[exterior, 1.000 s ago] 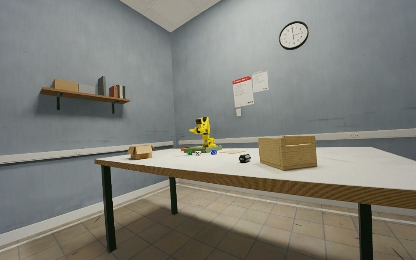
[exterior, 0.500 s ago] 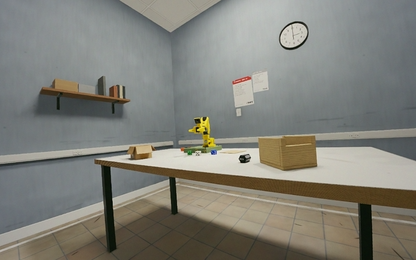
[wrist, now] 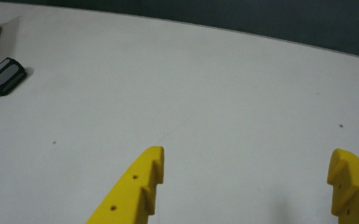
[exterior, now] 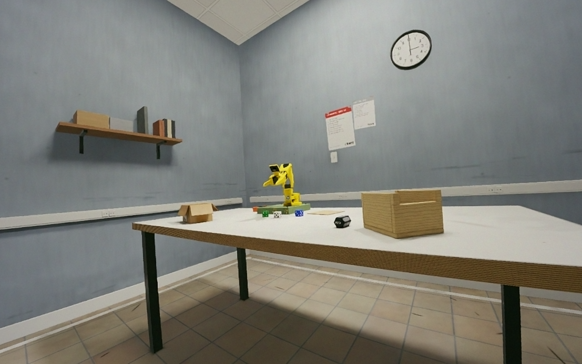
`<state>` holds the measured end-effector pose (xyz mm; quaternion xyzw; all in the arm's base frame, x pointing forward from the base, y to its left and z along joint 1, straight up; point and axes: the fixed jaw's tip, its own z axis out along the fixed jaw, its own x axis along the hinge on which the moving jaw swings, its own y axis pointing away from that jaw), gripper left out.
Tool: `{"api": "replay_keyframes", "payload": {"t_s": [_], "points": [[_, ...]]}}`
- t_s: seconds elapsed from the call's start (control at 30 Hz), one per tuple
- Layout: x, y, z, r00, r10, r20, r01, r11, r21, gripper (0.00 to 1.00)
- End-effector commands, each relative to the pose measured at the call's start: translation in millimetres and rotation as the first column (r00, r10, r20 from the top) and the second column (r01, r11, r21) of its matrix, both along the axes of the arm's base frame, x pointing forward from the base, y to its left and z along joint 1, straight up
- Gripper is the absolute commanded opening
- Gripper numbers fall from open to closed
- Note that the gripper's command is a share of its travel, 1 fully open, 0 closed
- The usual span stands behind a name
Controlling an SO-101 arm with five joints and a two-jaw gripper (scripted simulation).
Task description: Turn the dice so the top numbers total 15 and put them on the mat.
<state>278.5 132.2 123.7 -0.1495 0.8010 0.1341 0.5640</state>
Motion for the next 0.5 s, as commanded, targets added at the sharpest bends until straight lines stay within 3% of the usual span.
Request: {"api": "replay_keyframes", "payload": {"t_s": [0.0,0.1,0.47], "points": [[1.1,6,-4.6,0.992,0.006,-0.127,-0.012,0.999,-0.040,0.35],[0.9,6,-5.0,0.989,0.005,-0.150,-0.013,0.999,-0.049,0.35],[-9.9,4,-4.5,0.923,-0.022,-0.384,-0.034,0.990,-0.139,0.35]]}}
